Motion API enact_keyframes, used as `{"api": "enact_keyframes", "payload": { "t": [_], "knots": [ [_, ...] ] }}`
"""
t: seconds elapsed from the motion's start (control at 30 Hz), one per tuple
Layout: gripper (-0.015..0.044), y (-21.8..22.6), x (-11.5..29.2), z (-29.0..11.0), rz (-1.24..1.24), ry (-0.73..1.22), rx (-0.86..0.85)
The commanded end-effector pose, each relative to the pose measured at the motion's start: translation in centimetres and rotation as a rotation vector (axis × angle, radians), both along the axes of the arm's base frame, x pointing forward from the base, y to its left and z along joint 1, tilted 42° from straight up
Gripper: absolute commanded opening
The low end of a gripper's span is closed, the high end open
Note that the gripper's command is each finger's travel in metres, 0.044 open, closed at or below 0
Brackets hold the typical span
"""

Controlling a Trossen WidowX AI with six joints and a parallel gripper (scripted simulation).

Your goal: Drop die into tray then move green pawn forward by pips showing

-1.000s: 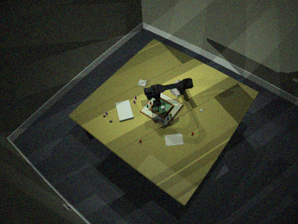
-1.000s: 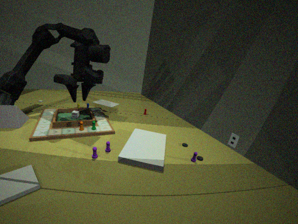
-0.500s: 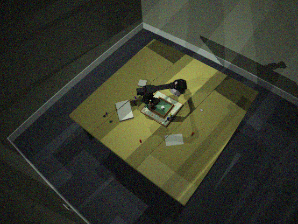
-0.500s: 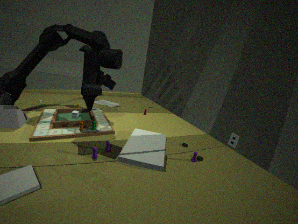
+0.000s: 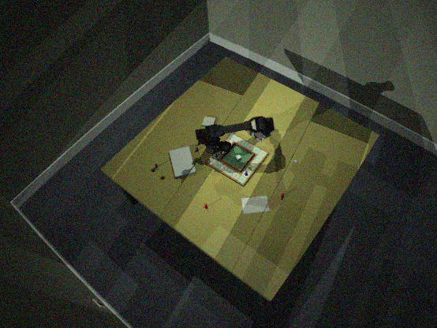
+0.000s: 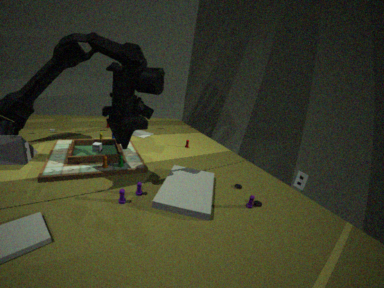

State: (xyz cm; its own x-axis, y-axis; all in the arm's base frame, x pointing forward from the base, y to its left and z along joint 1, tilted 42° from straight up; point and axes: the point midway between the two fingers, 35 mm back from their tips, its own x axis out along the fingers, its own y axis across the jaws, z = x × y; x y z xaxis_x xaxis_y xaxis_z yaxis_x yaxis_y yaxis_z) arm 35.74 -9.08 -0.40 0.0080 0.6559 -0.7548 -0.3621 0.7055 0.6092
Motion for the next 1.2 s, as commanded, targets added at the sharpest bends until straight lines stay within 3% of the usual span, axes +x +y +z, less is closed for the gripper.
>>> {"api": "enact_keyframes", "payload": {
  "t": [0.0, 1.0, 1.17],
  "knots": [
    [0.02, 0.9, -0.2, -0.9, 0.002, 0.008, 0.01],
    [0.02, 3.6, -0.2, -4.0, 0.002, 0.007, 0.011],
    [0.0069, 3.6, -0.2, -4.0, 0.002, 0.007, 0.011]
  ]
}}
